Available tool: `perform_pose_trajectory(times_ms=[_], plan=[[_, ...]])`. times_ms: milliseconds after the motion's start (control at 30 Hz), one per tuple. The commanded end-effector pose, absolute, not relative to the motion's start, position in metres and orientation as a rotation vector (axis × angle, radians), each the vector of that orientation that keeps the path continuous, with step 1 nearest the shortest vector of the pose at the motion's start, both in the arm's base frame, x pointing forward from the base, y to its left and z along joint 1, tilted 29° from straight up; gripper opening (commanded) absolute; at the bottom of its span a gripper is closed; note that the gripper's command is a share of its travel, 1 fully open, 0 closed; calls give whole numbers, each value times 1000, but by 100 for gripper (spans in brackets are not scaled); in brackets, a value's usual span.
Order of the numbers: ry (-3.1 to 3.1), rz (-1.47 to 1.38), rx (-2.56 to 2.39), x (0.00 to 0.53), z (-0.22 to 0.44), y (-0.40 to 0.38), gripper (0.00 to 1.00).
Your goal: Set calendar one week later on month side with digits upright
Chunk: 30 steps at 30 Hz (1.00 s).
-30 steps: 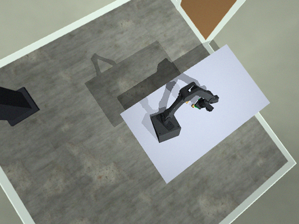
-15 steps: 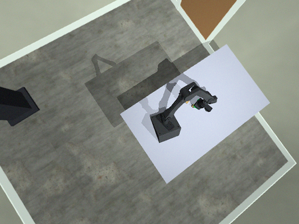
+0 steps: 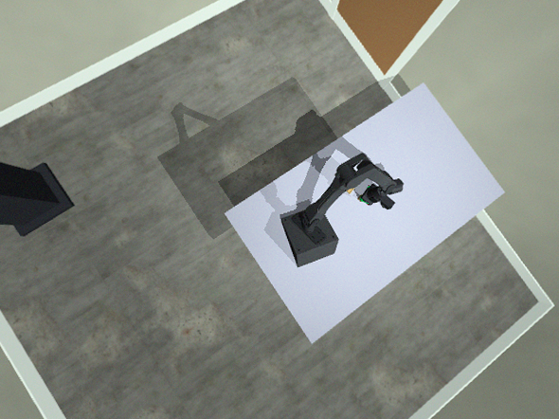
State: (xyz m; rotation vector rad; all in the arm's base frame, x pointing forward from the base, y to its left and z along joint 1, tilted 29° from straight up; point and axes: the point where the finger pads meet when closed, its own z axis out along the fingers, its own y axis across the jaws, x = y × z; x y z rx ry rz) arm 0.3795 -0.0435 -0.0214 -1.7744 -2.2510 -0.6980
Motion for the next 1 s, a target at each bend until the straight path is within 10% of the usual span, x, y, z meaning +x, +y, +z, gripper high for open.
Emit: perform_pose_trajectory(times_ms=[0,967], plan=[[-2226,-698,-1811,378,-30,-50,45],[-2249,-708,-1801,383,-28,-47,45]])
